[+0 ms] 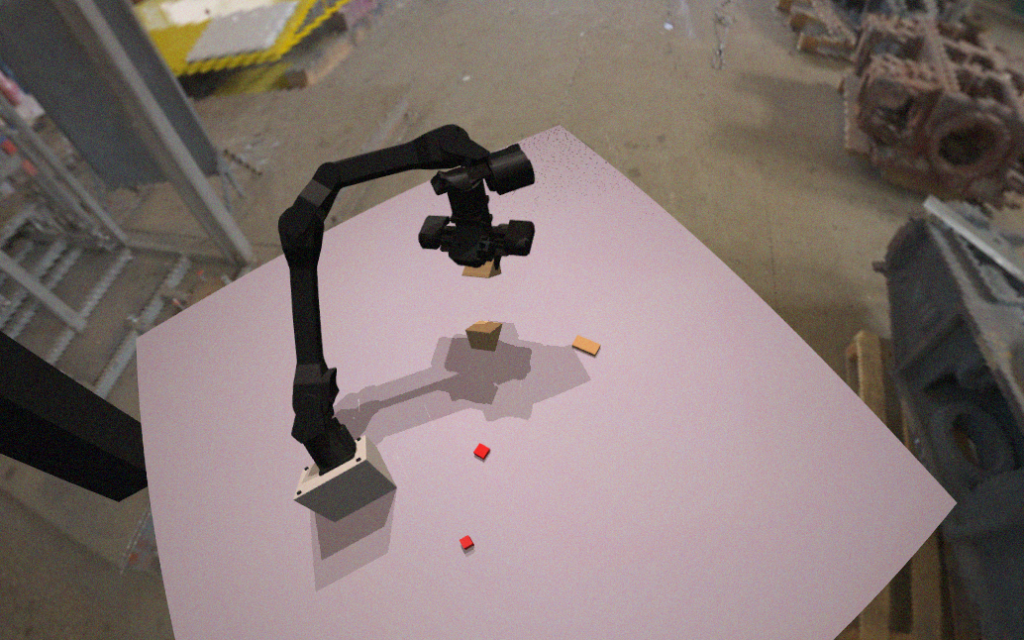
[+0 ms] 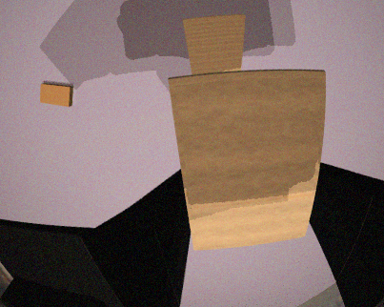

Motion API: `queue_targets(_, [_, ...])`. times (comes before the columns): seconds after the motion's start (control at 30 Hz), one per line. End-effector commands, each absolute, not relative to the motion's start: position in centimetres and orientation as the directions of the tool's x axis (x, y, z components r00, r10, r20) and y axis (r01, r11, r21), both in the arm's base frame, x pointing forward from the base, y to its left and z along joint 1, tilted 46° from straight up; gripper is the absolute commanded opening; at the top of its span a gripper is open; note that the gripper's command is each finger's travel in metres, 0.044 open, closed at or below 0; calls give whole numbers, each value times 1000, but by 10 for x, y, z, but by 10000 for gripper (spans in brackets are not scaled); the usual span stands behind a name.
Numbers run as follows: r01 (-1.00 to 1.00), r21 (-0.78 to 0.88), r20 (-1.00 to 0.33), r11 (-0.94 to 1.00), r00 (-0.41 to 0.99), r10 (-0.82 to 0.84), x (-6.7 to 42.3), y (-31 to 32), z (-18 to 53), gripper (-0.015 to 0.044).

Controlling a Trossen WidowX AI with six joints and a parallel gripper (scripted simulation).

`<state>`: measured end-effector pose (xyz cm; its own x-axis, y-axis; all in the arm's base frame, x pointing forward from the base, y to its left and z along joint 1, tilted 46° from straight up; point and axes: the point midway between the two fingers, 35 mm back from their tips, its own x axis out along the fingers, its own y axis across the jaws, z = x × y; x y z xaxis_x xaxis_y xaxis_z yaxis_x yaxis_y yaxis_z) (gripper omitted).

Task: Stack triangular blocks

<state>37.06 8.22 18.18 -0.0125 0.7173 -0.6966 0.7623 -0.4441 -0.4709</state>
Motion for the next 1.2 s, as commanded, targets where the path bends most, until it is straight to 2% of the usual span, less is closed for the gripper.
queue_targets(0.0, [760, -472, -694, -446, -10, 719, 368, 87, 174, 0])
queue_targets(0.8, [760, -475, -692, -443, -11, 722, 347, 121, 112, 0])
queue_targets(1.17, [764, -468, -691, -445, -3, 722, 347, 123, 110, 0])
